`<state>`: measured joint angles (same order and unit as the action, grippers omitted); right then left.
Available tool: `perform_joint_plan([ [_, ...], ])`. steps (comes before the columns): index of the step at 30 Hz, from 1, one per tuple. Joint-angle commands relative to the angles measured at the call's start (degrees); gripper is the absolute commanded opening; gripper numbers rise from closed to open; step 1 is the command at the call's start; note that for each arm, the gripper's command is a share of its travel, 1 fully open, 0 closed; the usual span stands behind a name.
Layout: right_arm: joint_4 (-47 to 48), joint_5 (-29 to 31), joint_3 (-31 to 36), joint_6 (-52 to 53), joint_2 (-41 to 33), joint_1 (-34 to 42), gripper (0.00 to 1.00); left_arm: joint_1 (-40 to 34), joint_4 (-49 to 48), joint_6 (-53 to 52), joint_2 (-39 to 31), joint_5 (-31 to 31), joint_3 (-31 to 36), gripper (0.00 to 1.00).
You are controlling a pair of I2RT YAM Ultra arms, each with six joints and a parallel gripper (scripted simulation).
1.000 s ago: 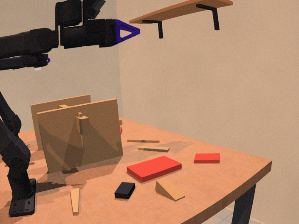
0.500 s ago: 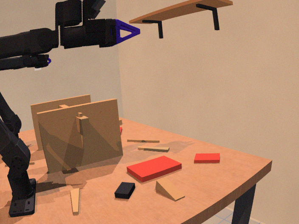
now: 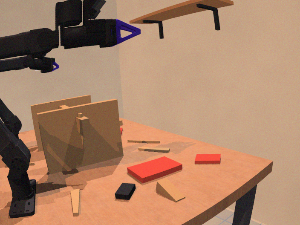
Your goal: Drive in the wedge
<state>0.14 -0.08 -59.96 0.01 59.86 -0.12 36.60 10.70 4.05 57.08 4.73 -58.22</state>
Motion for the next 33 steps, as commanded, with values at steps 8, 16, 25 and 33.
perform_joint_plan([
  [8, 1.2, 0.3, -0.6, 0.3, 0.4, 0.4, 0.2, -12.0, 9.5, 4.0, -4.1, 4.6, 2.7, 0.0],
  [16, 1.2, 0.3, -0.6, 0.3, 0.4, 0.4, 0.2, -19.7, 14.2, 6.0, -5.5, 7.2, 4.3, 0.0],
  [25, 1.2, 0.3, -0.6, 0.3, 0.4, 0.4, 0.2, -31.3, 21.7, 9.1, -7.8, 10.8, 5.8, 0.0],
  [33, 1.2, 0.3, -0.6, 0.3, 0.4, 0.4, 0.2, -40.0, 27.2, 11.5, -9.3, 13.8, 7.5, 0.0],
])
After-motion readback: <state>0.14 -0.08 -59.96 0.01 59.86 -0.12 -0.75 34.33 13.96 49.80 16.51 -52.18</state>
